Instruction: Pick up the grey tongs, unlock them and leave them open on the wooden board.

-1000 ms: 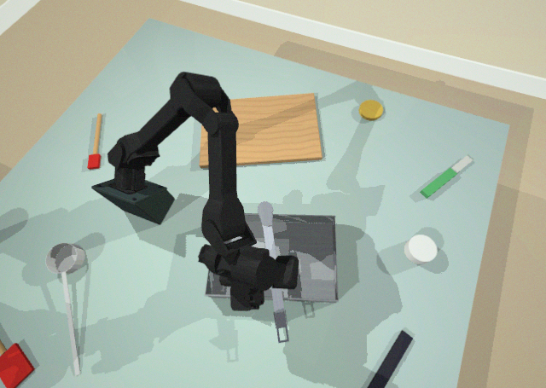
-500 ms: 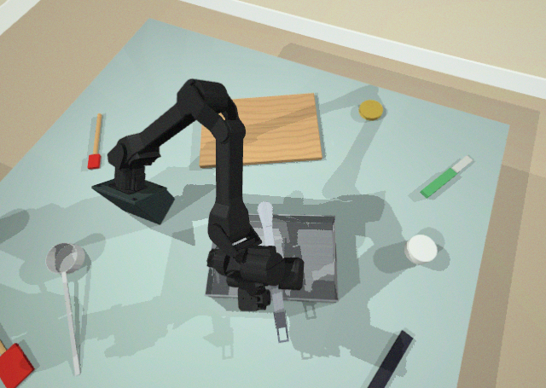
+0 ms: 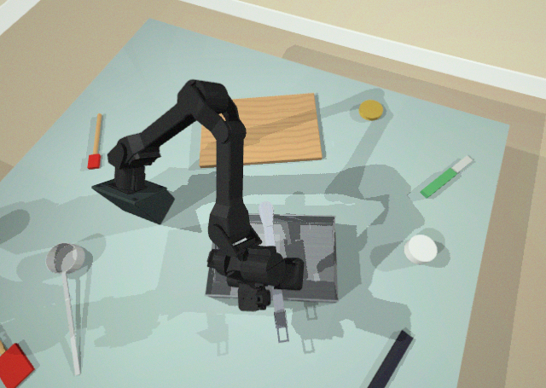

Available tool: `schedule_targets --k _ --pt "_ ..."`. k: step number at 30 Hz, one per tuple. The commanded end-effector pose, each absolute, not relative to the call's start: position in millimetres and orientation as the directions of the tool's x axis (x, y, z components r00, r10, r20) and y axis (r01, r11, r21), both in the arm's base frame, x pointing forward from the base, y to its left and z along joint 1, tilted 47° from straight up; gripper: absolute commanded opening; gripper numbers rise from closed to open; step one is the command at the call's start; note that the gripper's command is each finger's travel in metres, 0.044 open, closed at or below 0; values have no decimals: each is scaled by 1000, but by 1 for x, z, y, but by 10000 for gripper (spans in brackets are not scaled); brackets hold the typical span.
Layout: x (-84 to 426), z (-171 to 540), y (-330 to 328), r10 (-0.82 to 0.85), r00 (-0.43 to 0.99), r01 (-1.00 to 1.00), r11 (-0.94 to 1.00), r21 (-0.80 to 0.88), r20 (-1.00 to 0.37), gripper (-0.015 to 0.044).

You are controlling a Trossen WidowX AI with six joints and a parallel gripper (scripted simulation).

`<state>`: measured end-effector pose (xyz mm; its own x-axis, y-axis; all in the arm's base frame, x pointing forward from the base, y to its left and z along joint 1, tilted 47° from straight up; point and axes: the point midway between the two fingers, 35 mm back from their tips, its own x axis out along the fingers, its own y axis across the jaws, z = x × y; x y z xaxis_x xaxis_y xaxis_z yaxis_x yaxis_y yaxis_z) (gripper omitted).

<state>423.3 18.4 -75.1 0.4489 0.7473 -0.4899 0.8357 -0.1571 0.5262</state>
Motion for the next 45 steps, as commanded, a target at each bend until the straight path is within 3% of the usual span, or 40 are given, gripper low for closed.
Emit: schedule_targets --k 1,12,20,26,45 --pt "423 -75 18 747 449 834 -156 529 -489 121" --pt "423 -75 18 747 449 834 -156 529 -489 48" --pt "425 -67 8 746 449 835 -154 528 -492 -150" --pt "426 -24 -36 743 451 835 -157 527 -495 -150" --pt "430 -26 -39 741 421 846 -114 520 -523 -150"
